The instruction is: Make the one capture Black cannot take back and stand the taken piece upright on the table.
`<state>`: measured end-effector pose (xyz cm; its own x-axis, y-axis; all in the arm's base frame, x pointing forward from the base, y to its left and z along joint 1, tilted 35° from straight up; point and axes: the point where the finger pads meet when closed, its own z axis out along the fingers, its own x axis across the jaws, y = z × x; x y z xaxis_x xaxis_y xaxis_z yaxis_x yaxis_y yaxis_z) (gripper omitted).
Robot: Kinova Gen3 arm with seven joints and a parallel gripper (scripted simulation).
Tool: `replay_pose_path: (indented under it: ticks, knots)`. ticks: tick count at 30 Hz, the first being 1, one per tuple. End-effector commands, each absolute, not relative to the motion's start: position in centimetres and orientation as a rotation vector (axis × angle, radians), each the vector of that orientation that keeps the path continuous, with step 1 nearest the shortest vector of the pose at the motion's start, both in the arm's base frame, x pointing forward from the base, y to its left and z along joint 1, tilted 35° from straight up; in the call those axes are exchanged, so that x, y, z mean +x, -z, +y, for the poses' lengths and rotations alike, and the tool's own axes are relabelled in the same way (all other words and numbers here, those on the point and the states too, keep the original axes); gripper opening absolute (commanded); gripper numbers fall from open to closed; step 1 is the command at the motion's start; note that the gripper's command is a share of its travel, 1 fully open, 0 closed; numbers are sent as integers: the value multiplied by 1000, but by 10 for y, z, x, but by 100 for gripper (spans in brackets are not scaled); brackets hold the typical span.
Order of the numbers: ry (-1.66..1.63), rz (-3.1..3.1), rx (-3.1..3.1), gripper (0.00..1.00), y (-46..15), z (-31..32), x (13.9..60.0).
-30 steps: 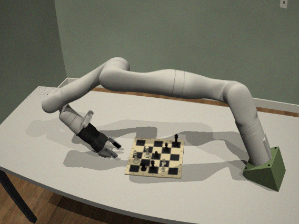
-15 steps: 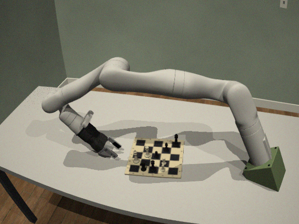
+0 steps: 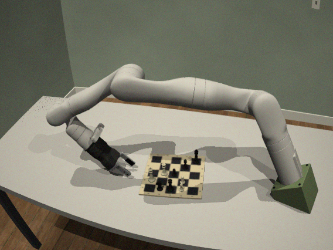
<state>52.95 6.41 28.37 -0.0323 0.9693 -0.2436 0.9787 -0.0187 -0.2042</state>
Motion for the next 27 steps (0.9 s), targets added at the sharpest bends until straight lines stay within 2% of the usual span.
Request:
replay_pose_path:
  ticks: [1,9,20,27]
  knots:
    - [485,2187,2161,100,-283,66,532]
    - [496,2184,2166,100,-292,67,525]
    - [498,2168,2167,100,-349,79,491]
    - [496,2173,2166,100,-361,82,483]
